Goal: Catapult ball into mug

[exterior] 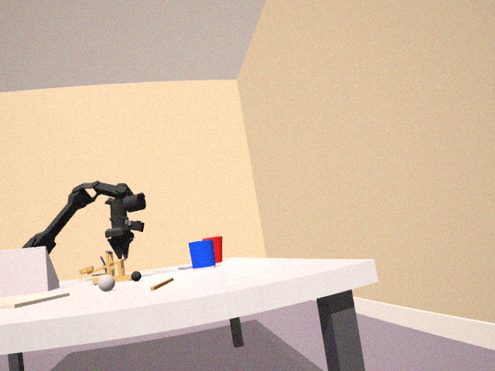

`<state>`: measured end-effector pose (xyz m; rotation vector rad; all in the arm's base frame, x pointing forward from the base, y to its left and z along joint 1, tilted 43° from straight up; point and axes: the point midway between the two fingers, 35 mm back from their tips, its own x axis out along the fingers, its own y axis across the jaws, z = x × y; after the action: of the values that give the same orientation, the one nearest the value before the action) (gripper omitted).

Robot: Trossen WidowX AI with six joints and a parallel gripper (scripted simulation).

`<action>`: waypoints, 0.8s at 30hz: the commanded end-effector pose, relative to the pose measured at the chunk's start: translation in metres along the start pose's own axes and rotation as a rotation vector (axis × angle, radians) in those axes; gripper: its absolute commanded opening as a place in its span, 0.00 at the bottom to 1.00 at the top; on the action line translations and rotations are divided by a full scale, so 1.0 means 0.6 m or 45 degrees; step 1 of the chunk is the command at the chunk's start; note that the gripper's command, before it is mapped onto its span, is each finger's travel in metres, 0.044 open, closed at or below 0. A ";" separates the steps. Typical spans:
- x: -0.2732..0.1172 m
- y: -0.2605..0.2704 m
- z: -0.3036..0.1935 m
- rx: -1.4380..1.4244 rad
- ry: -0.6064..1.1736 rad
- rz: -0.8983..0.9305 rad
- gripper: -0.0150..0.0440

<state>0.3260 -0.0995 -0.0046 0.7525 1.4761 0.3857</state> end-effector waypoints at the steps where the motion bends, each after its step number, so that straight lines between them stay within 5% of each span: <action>1: 0.016 0.001 -0.003 0.007 0.012 0.009 1.00; 24: 0.073 0.003 -0.006 0.007 0.012 0.012 1.00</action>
<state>0.3292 -0.0732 -0.0319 0.7526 1.4748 0.3893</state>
